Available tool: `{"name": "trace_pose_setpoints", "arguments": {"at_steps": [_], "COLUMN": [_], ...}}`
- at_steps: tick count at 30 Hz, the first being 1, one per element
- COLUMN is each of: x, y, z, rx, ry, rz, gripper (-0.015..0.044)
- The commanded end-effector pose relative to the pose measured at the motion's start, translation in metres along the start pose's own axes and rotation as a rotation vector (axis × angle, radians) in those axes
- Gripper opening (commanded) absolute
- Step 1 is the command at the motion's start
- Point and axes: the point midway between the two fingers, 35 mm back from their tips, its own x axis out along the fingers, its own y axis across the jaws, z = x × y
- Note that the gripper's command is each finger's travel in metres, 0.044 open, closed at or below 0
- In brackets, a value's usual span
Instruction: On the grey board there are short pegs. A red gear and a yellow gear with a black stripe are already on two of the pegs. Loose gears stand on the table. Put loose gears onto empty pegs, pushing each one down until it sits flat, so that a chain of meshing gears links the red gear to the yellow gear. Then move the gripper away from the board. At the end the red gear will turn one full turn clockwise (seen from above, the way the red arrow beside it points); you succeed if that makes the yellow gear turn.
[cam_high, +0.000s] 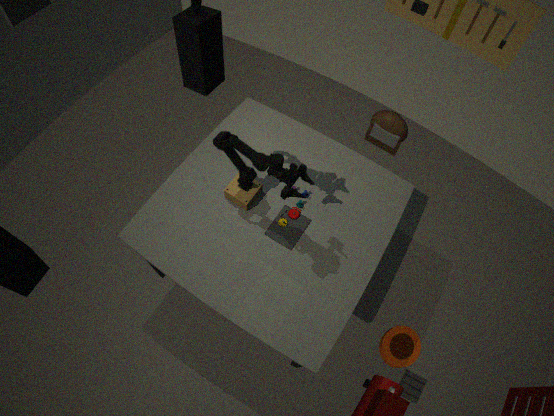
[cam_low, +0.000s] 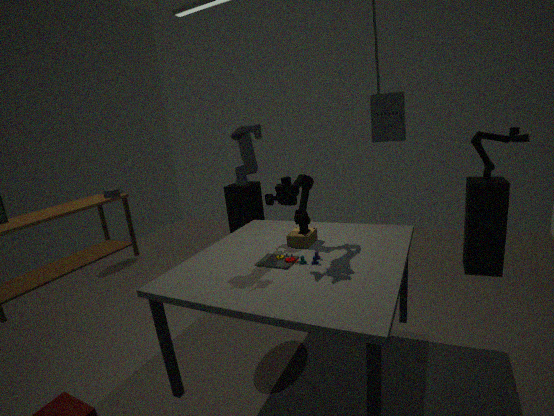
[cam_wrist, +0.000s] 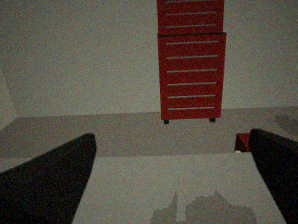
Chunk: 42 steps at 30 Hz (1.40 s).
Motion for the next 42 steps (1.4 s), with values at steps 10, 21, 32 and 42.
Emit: {"name": "trace_pose_setpoints", "arguments": {"at_steps": [10, 21, 32, 42], "x": [0.037, -0.015, -0.018, -0.017], "y": [0.049, 0.097, 0.105, 0.105], "z": [-0.128, -0.258, -0.265, -0.282], "rx": [0.128, 0.080, 0.071, 0.071], "ry": [0.663, 1.474, 1.512, 1.512], "rz": [0.068, -0.058, -0.070, -0.070], "gripper": [0.0440, 0.0440, 0.0440, 0.0440]}}
